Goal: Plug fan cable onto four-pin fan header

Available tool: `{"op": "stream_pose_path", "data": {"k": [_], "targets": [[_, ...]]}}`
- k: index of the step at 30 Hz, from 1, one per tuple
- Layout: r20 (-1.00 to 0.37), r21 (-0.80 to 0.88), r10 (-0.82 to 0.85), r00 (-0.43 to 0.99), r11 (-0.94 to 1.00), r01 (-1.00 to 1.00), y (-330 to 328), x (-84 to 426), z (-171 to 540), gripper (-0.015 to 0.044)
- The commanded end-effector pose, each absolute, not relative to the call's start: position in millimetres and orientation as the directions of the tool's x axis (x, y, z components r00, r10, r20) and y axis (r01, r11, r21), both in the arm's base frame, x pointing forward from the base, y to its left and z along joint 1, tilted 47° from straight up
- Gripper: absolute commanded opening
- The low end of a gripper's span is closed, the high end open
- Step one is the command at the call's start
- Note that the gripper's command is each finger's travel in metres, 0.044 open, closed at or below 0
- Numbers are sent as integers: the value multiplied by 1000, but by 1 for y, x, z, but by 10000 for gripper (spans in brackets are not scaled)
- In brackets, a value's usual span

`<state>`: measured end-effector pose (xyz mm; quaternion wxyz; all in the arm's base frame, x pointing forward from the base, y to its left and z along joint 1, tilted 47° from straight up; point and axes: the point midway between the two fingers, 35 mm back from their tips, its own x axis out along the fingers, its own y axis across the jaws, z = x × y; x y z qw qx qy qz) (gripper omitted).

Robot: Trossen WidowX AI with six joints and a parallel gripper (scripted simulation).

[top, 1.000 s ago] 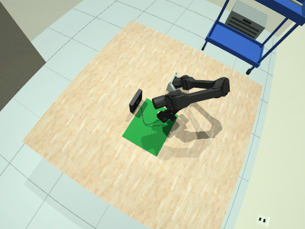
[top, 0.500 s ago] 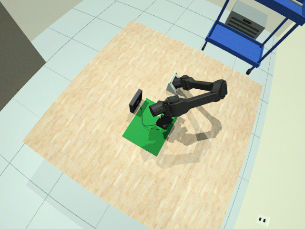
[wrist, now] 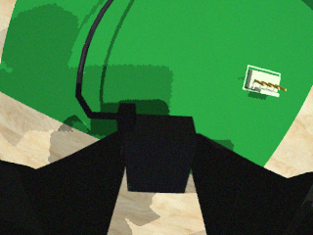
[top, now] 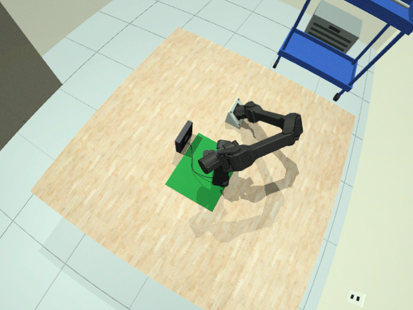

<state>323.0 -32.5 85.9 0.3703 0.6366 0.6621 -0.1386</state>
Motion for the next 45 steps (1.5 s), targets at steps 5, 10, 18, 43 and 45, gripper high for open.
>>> {"op": "stream_pose_path", "data": {"k": [5, 10, 18, 43, 45], "targets": [[-688, 337, 721, 79, 220, 916, -34, 334, 85, 0], [-723, 303, 688, 52, 249, 920, -30, 331, 80, 0], [-789, 239, 615, 7, 297, 925, -23, 326, 72, 0], [-952, 61, 301, -56, 367, 928, -11, 314, 52, 0], [-960, 52, 273, -54, 367, 929, -10, 314, 51, 0]]}}
